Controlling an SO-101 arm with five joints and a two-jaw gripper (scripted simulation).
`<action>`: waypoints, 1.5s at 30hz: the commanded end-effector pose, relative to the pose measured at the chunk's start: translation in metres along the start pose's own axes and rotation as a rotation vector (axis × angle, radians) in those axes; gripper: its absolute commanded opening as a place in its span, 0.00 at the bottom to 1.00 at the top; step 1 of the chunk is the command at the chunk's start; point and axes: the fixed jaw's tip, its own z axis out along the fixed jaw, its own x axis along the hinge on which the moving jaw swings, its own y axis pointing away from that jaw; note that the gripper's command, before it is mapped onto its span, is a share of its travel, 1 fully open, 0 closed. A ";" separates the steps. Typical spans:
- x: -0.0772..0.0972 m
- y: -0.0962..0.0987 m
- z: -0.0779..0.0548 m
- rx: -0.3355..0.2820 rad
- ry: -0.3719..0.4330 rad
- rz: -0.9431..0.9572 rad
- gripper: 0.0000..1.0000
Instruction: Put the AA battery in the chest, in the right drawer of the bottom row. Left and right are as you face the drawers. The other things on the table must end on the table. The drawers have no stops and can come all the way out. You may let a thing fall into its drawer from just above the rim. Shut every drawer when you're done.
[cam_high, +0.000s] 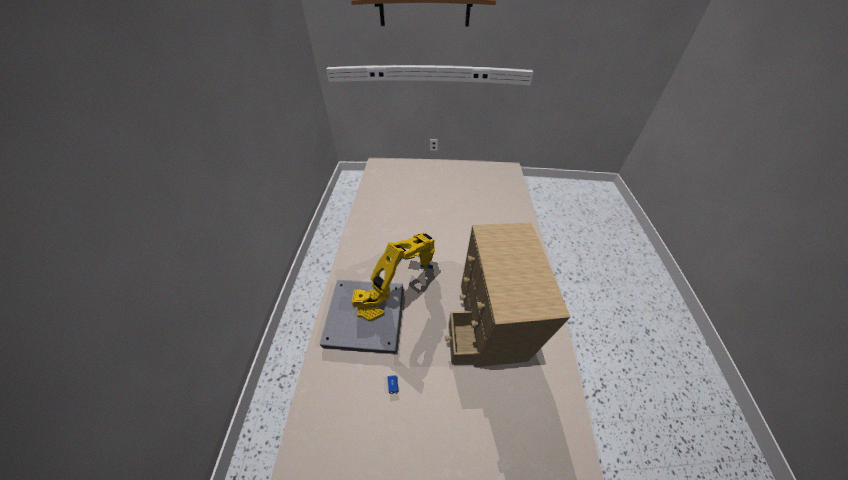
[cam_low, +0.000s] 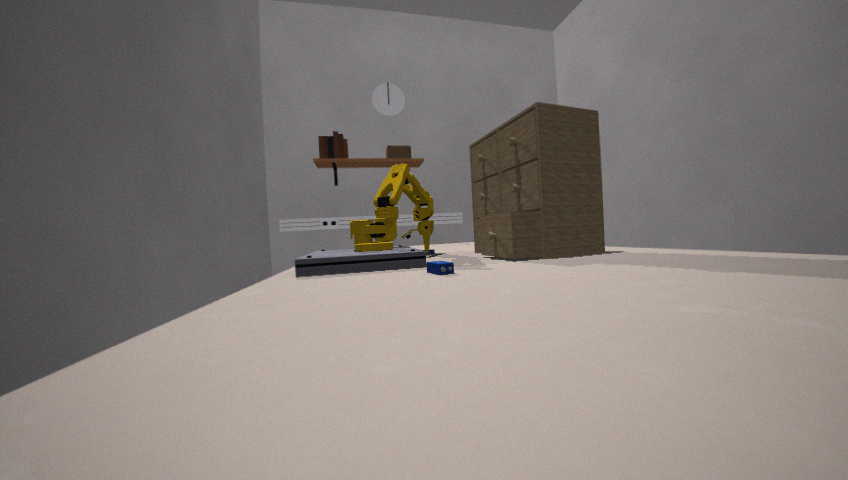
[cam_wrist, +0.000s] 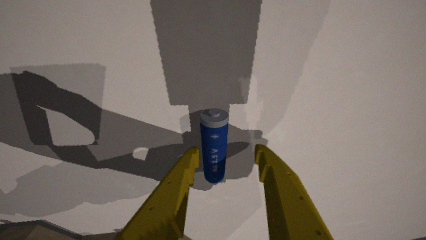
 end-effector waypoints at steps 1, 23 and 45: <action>-0.002 0.004 0.005 -0.015 -0.010 -0.005 0.21; -0.003 0.006 0.008 -0.015 -0.010 -0.005 0.21; -0.003 0.006 0.006 -0.015 -0.010 -0.005 0.21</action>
